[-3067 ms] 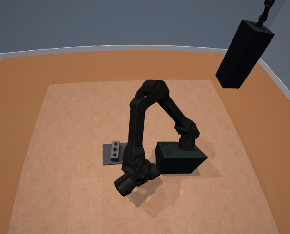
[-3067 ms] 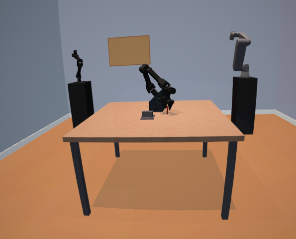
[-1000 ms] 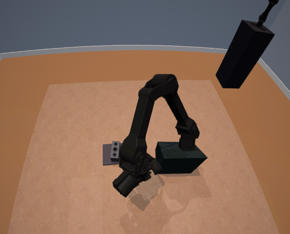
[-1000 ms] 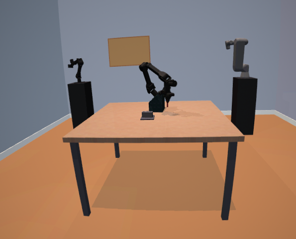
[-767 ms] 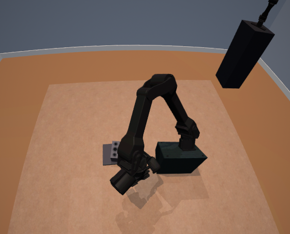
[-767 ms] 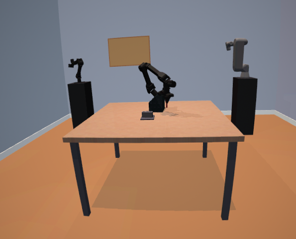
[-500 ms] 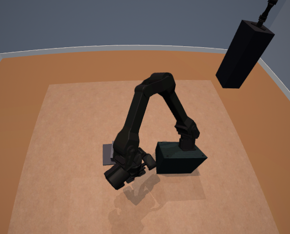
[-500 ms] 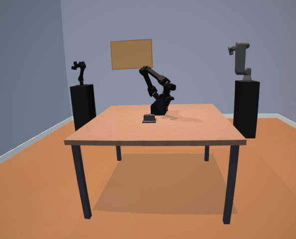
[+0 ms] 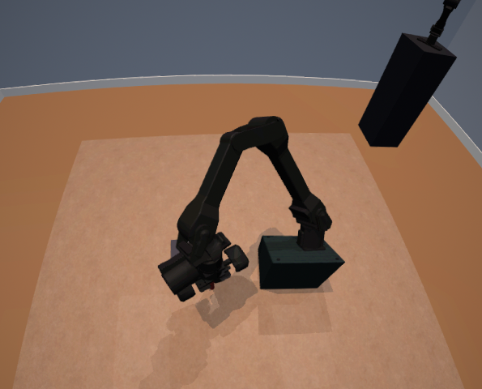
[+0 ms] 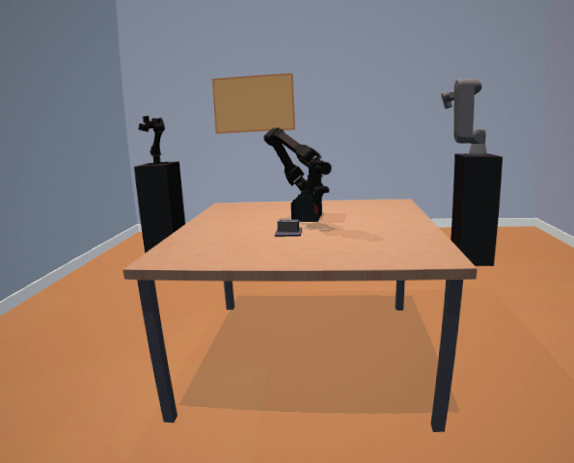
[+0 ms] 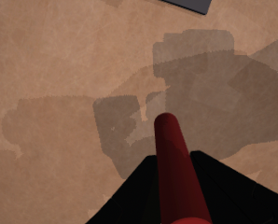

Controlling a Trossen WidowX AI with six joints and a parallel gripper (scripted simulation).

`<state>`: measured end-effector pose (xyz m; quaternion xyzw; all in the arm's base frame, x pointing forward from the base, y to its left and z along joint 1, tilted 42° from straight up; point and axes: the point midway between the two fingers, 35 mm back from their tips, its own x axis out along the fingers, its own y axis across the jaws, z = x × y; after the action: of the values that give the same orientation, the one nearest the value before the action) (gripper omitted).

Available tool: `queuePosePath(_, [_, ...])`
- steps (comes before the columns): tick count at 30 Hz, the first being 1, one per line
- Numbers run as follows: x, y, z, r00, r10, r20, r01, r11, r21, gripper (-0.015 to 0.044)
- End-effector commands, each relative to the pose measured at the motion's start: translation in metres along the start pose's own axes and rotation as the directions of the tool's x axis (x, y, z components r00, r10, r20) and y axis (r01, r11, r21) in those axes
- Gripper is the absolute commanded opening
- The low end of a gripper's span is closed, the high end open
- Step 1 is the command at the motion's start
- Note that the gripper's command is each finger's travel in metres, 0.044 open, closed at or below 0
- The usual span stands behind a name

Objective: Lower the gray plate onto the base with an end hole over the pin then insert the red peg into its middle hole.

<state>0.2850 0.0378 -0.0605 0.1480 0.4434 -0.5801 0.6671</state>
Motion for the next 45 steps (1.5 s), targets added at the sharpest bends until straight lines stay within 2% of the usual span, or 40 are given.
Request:
queuePosePath(1, [-0.002,0.003,0.015,1.000,0.008,0.003,-0.008,1.000,0.006,0.0000])
queuePosePath(45, [-0.002,-0.004,0.144,1.000,-0.001,0.031,0.001,1.000,-0.008,0.0000])
